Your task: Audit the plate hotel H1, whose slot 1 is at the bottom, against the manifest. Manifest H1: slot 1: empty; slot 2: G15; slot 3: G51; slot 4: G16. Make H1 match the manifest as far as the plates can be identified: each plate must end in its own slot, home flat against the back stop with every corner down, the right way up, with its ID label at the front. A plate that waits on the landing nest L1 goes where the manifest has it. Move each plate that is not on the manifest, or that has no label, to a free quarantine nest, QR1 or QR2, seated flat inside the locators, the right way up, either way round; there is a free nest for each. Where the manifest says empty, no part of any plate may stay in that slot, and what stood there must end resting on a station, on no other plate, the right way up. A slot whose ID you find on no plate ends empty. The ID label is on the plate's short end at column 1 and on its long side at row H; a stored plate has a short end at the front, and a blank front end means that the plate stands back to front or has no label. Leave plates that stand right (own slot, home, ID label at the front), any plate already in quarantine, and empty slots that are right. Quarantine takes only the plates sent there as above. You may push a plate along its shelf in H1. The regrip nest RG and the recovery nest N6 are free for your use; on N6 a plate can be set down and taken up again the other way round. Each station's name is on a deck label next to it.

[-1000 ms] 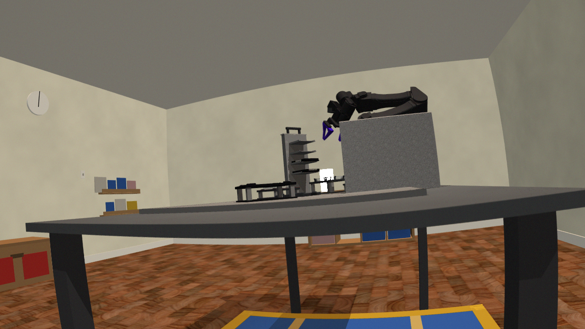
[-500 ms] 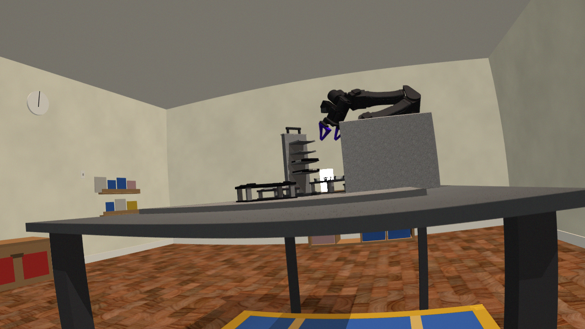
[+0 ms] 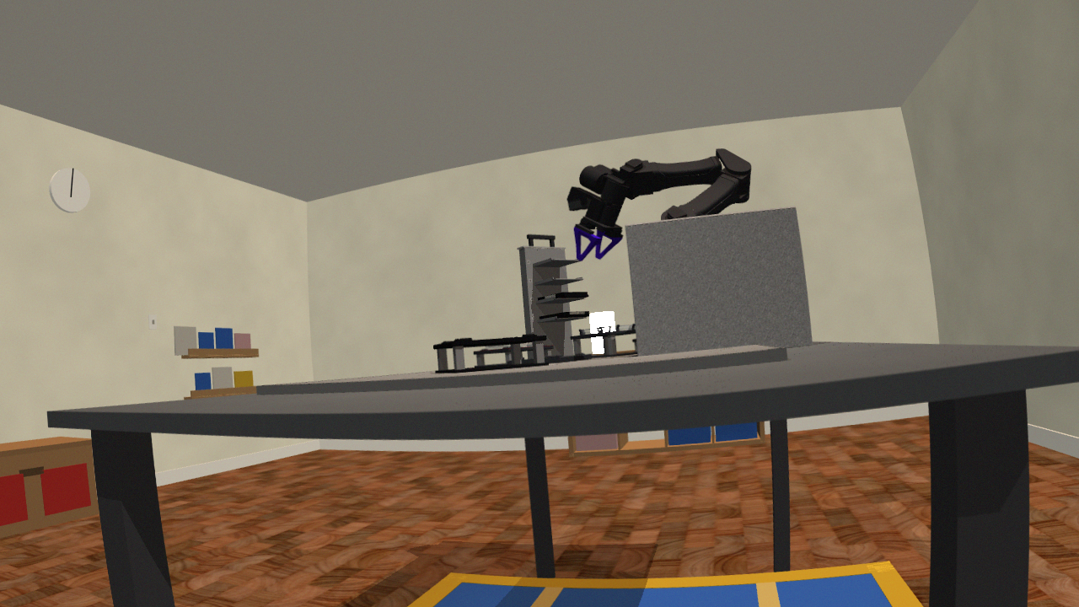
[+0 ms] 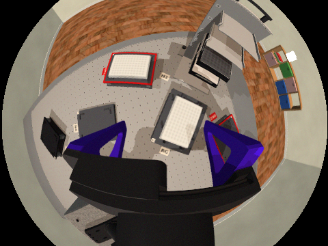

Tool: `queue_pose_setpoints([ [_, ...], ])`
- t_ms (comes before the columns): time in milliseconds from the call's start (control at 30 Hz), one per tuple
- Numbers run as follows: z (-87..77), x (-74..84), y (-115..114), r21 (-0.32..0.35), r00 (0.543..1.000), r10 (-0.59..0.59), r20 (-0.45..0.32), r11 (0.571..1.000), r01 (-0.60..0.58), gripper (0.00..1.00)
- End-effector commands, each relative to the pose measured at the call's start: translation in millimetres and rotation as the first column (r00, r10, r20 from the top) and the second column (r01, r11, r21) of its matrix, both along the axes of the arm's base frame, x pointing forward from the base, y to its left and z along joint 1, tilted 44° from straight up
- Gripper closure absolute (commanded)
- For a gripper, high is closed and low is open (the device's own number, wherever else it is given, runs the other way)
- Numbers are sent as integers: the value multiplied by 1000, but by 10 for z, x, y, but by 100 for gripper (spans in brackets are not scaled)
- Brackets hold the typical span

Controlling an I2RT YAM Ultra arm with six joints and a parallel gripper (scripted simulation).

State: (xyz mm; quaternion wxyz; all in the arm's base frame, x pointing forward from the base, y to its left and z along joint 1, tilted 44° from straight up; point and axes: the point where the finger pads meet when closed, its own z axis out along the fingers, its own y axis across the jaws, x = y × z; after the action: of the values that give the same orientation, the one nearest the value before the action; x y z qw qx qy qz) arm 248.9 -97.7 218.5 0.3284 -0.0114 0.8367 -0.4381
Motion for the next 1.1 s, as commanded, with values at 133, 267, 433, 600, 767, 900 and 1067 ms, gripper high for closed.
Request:
queue_pose_setpoints([
  [133, -91, 169, 115, -11, 984, 57, -168, 998, -60, 0],
  [267, -113, 225, 144, -13, 975, 69, -212, 997, -73, 0],
  [433, -169, 366, 217, -17, 943, 97, -320, 994, -108, 0],
  [600, -225, 506, 289, -16, 898, 122, -424, 990, -142, 0],
  [767, -269, 619, 347, -13, 853, 140, -503, 985, -169, 0],
  [900, -303, 703, 391, -9, 815, 152, -560, 982, -189, 0],
  [1067, -358, 842, 464, 0, 742, 169, -648, 975, -222, 0],
])
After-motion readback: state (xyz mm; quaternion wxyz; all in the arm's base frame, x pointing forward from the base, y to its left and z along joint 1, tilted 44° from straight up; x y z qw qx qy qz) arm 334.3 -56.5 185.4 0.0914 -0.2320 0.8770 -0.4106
